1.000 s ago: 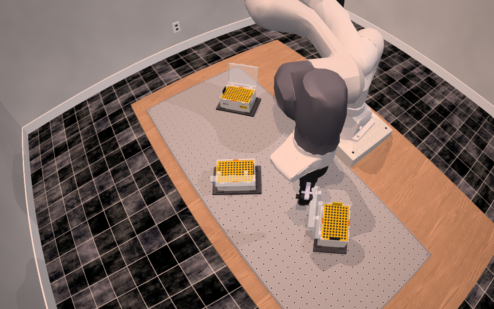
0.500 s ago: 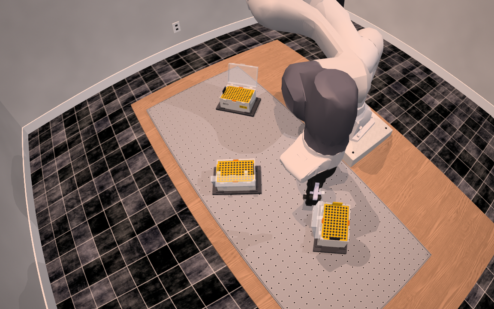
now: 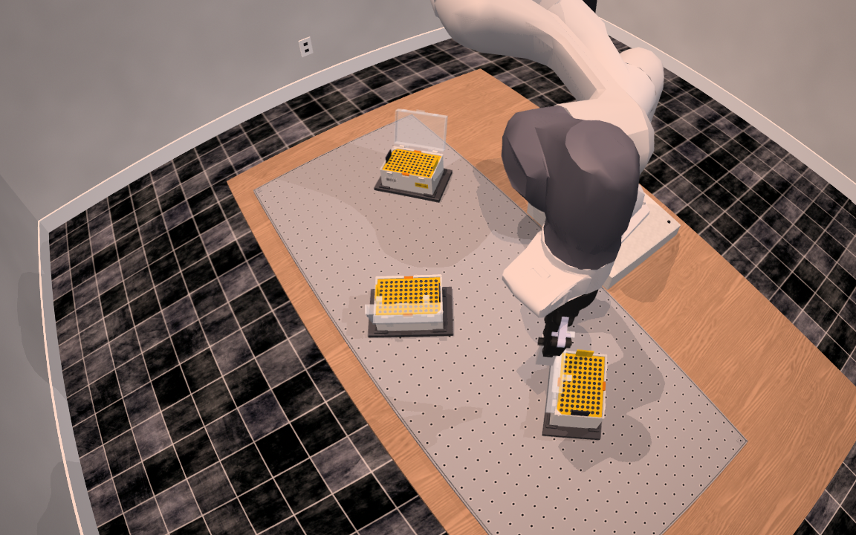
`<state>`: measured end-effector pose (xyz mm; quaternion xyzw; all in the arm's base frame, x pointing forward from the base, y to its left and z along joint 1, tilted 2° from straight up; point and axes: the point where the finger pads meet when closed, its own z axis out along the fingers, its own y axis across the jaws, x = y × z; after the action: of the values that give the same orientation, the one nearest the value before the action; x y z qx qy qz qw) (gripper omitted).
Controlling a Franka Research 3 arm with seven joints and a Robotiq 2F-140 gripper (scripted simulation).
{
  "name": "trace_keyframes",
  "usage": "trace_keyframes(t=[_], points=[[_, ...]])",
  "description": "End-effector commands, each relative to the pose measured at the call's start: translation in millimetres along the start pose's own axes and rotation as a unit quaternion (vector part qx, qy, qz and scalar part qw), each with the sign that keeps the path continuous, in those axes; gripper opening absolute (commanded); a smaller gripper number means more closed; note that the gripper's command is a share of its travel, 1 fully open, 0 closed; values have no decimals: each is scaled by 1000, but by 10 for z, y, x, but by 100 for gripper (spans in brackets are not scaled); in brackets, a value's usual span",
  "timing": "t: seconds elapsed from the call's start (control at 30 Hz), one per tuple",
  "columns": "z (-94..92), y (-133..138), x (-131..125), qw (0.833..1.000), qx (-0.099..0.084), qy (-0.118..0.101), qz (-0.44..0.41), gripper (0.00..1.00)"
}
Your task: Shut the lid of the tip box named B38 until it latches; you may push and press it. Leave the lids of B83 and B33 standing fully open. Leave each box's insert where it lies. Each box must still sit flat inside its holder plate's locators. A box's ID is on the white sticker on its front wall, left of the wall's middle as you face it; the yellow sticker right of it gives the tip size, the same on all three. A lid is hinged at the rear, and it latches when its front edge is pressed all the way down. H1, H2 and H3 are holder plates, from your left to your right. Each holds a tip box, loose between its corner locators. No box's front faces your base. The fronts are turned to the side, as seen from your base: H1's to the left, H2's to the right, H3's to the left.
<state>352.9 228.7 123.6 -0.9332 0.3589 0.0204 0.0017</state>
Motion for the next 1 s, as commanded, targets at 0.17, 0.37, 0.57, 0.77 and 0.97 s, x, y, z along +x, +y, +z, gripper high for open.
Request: trace_keyframes(t=[0.17,0.37,0.57,0.77,0.97], points=[[-17,-4,-116,1000,1,-1,9,0],[-28,-6,-195,1000,1,-1,9,0],[-35,-7,-248,1000,1,-1,9,0],[-46,-8,-327,1000,1,-1,9,0],[-57,-9,-406,1000,1,-1,9,0]])
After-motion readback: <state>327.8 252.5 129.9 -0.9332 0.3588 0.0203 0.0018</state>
